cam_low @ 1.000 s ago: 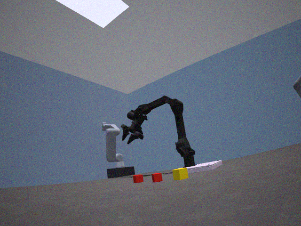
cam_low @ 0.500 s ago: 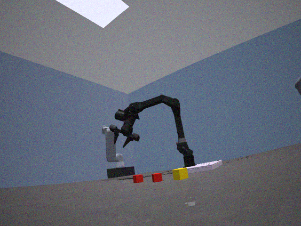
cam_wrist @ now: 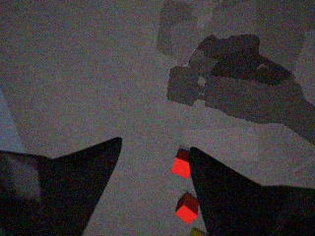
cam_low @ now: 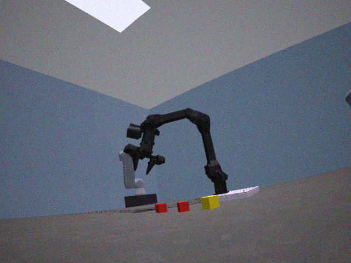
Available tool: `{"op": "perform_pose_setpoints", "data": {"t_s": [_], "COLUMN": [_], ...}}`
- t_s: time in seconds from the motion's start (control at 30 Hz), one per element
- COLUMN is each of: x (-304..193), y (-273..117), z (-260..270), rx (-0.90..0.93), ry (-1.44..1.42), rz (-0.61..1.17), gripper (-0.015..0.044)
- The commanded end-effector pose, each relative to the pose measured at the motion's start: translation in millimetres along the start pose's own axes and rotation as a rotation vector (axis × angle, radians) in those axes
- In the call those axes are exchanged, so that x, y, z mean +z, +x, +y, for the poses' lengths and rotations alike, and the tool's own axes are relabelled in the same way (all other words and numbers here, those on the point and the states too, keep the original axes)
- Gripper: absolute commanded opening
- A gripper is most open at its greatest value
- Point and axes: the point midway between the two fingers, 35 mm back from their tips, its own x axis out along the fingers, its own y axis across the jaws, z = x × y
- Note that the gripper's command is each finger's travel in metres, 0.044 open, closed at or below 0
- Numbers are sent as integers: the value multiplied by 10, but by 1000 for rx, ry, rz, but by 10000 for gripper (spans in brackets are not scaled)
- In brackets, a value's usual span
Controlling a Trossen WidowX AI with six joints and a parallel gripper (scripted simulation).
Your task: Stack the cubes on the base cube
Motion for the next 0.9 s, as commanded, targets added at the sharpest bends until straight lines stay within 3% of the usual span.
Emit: {"op": "perform_pose_setpoints", "data": {"t_s": [0.0,0.87], "x": [-262,-2084], "y": [93,340], "z": [1,-435], "rx": [-48,-301], "ry": [-130,-1147], "rz": [26,194], "gripper": [265,265]}}
